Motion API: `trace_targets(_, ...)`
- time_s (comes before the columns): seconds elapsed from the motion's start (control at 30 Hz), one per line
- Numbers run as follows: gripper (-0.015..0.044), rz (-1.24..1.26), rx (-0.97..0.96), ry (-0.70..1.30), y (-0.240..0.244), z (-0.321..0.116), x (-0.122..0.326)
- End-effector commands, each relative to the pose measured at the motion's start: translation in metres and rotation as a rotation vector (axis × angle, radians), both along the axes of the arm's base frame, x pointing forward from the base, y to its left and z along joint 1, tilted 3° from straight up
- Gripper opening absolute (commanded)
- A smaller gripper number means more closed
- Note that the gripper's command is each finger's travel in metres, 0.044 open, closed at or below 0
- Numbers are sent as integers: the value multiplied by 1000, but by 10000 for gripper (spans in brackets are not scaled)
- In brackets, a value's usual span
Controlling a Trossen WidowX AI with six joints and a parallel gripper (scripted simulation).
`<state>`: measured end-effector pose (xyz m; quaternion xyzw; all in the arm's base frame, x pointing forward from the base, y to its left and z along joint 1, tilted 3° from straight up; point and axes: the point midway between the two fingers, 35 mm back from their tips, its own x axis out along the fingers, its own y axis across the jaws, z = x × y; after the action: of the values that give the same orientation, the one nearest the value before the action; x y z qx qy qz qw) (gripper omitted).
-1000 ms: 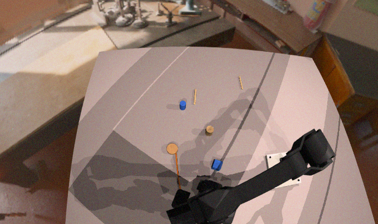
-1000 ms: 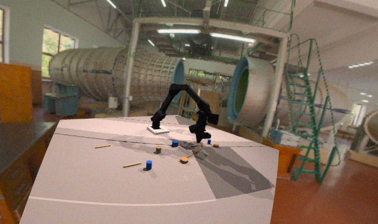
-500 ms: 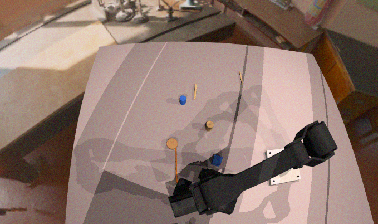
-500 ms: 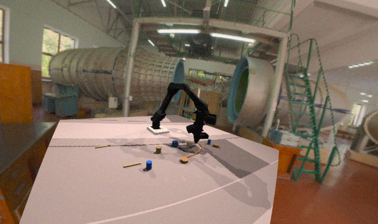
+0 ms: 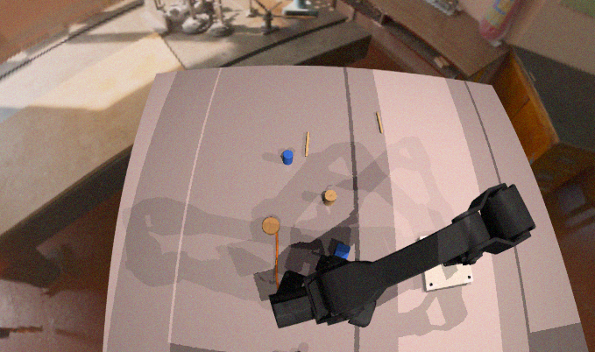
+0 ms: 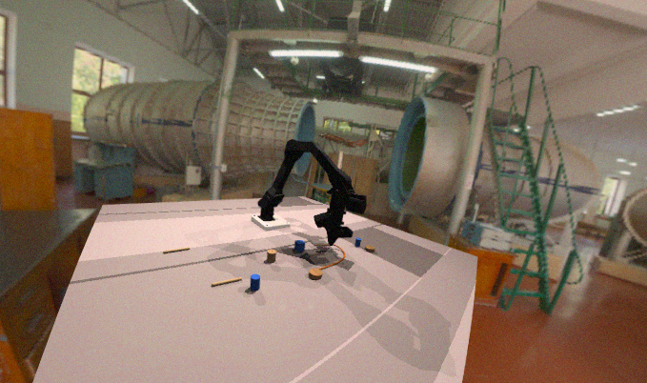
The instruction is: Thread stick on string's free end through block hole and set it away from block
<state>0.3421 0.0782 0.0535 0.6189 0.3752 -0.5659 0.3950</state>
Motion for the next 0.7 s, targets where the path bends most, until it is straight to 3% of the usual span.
trace_targets(0.0, 0, 3, 1, -5, -5, 1, -2)
trace_targets(0.67, 0, 3, -1, -5, -28, -1, -14)
